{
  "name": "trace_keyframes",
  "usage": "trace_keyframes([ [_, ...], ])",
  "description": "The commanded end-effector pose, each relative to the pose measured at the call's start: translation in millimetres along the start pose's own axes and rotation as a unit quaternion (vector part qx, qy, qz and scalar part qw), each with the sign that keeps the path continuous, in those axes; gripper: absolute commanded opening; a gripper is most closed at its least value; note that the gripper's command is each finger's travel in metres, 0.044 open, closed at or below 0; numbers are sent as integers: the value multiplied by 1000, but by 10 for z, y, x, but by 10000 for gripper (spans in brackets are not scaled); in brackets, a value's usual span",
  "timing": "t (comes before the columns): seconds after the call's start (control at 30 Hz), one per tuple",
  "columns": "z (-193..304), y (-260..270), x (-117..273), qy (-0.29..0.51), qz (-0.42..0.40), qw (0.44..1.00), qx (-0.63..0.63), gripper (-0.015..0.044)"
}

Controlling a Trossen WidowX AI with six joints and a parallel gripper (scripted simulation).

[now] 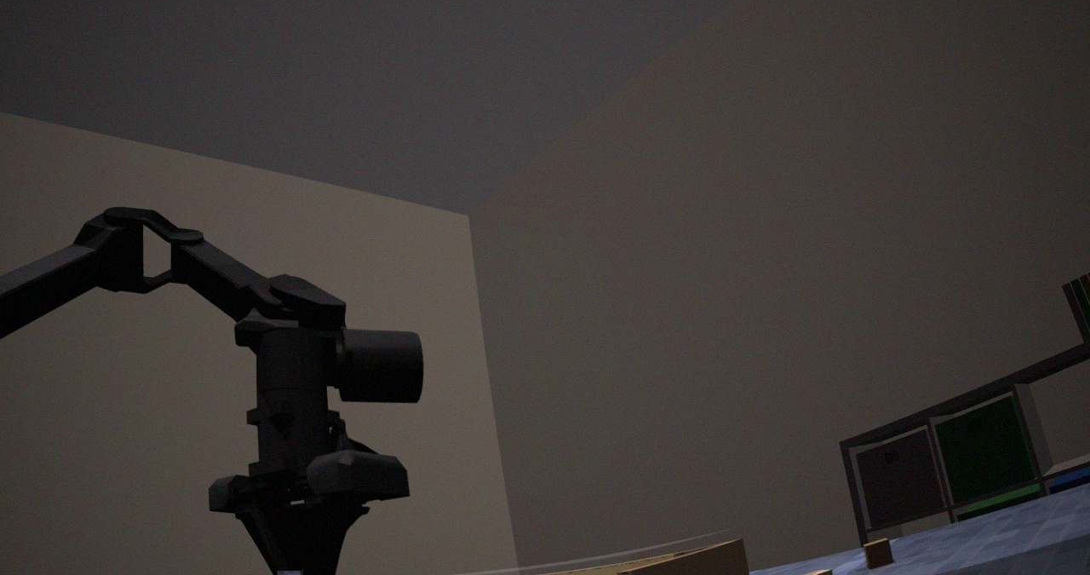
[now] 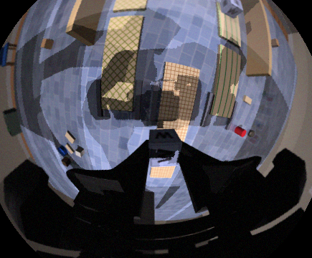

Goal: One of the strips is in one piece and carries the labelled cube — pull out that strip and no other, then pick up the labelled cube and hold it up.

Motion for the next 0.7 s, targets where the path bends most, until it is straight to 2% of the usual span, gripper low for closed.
trace_keyframes([
  [0.0, 91, 54, 31, -2, 6, 1000, 3, 0],
  [0.2, 166, 97, 65, -2, 6, 1000, 3, 0],
  [0.4, 168, 100, 380, -2, 7, 1000, 3, 0],
  [0.67, 168, 100, 390, -2, 7, 1000, 3, 0],
])
Point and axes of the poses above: the point midway between the two fingers, 35 mm back from their tips, its own x axis back along the fingers, its own y axis across the jaws, z = x × y, the point moved 10 cm from there along x, back along the fingers, and after that the axes turned 11 degrees about x, right-handed, at the moved point
